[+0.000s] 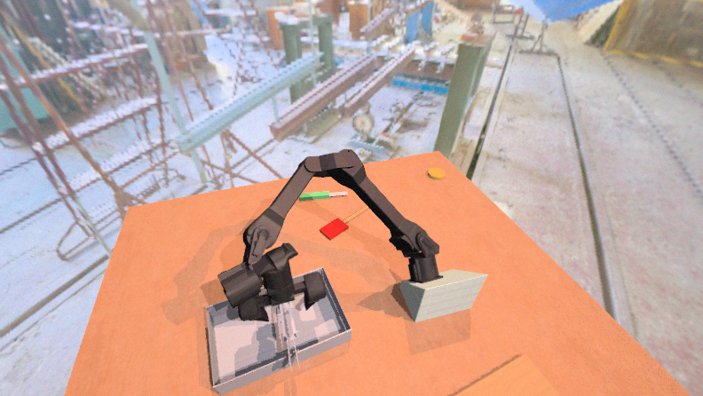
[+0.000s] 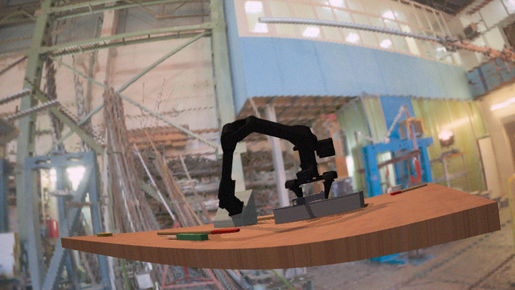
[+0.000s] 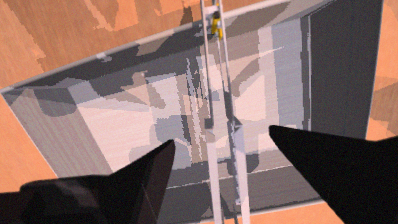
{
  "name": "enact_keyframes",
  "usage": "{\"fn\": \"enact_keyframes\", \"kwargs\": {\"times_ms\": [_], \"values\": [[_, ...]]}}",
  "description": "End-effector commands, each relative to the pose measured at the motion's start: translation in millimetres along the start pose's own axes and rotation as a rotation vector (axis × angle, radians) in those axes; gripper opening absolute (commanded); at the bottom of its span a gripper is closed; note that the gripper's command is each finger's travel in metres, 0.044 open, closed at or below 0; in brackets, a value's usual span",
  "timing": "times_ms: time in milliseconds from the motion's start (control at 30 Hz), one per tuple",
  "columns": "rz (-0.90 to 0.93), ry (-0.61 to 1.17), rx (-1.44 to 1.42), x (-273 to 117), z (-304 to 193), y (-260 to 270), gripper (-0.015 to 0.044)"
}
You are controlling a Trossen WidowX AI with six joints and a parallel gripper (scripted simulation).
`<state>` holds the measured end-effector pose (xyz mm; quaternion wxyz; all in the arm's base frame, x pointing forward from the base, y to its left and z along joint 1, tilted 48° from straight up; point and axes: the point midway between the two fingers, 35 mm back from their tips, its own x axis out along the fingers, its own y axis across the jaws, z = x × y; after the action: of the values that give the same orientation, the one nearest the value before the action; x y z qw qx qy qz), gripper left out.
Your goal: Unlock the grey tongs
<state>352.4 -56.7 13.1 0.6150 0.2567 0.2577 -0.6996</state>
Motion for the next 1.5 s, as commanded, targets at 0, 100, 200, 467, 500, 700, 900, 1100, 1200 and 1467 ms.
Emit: {"fn": "enact_keyframes", "kwargs": {"times_ms": [0,100,200,467,500,700,900,1100,1200,1467], "values": [[-0.004,-0.005,-0.006,8,0,-2,0.044],[-0.004,-0.006,-0.006,13,0,-2,0.044],[-0.004,-0.007,-0.006,18,1,-3,0.044],[-0.002,-0.003,0.0,20,1,-2,0.0387],[-0.002,-0.003,0.0,20,1,-2,0.0361],[-0.002,-0.003,0.0,20,1,-2,0.0204],[-0.002,-0.003,0.0,20,1,-2,0.0105],[-0.002,-0.003,0.0,20,1,-2,0.0065],[-0.002,-0.003,0.0,20,1,-2,0.0045],[-0.002,-0.003,0.0,20,1,-2,-0.0106]]}}
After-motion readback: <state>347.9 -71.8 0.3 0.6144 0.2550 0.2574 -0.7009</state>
